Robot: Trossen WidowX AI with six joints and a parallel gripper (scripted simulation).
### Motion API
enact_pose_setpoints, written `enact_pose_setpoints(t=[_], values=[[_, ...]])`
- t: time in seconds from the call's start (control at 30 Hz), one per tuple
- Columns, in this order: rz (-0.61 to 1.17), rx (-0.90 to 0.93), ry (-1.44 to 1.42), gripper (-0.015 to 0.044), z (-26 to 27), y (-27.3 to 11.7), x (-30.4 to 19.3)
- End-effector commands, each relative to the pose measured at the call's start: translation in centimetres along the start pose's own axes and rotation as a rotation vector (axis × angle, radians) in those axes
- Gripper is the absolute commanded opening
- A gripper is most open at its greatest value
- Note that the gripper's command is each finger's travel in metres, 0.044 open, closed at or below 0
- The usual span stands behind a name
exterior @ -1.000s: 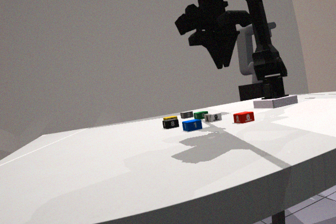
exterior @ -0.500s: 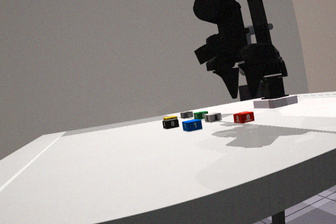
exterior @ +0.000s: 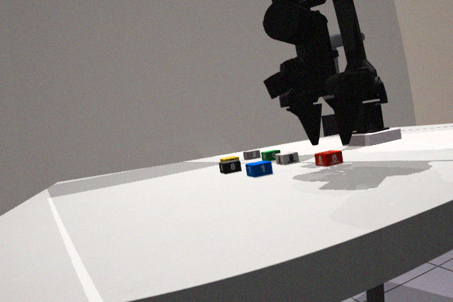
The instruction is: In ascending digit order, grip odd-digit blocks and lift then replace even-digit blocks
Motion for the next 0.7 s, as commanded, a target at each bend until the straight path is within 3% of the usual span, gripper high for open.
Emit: enact_pose_setpoints(t=[0.0, 0.37, 0.67], values=[[-0.002, -0.007, 0.006, 0.0400, -0.1, 0.8, 0.0], [-0.002, -0.007, 0.006, 0.0400, -0.1, 2.2, 0.0], [-0.002, -0.007, 0.006, 0.0164, -0.1, 2.2, 0.0]])
Point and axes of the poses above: the point midway between the two fingers, 35 mm back from their tips, its own y axis out along the fingers, its own z axis across the jaws, x = y × z, the point moved 2 cm from there along -y, back along the fingers, and after that the axes turned 13 degrees about y, right-handed, at the moved point
